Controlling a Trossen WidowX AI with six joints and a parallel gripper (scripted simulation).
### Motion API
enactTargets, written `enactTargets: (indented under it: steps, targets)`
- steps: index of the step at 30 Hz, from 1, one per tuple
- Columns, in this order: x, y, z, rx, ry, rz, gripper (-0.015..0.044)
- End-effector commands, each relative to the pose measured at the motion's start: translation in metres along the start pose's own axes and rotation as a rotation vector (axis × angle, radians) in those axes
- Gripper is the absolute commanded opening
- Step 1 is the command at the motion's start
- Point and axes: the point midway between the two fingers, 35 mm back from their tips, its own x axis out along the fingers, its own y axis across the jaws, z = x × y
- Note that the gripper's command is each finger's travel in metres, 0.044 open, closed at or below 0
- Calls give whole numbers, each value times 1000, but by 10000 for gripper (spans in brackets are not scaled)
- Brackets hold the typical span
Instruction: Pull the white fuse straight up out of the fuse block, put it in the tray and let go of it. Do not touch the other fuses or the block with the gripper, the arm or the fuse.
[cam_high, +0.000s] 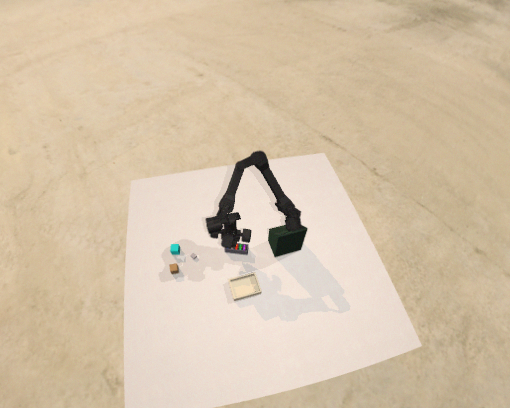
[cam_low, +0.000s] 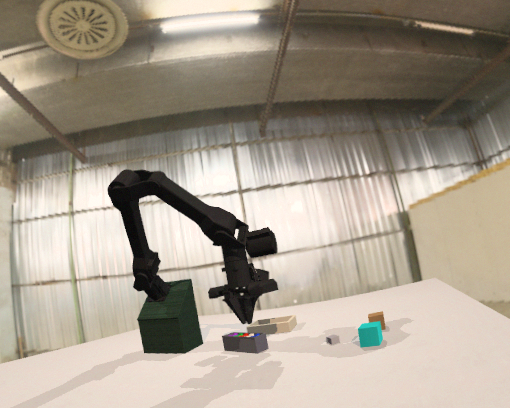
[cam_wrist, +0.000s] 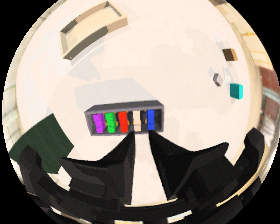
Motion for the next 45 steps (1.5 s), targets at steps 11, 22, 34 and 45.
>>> enactTargets:
  steps: [11,22,34,45]
  targets:
    - [14,3,1,-7,-2,5,72]
    - [25,4,1,-7,-1,4,72]
    - [25,4,1,-7,-1,4,72]
    - [33,4,1,-7,0,4,72]
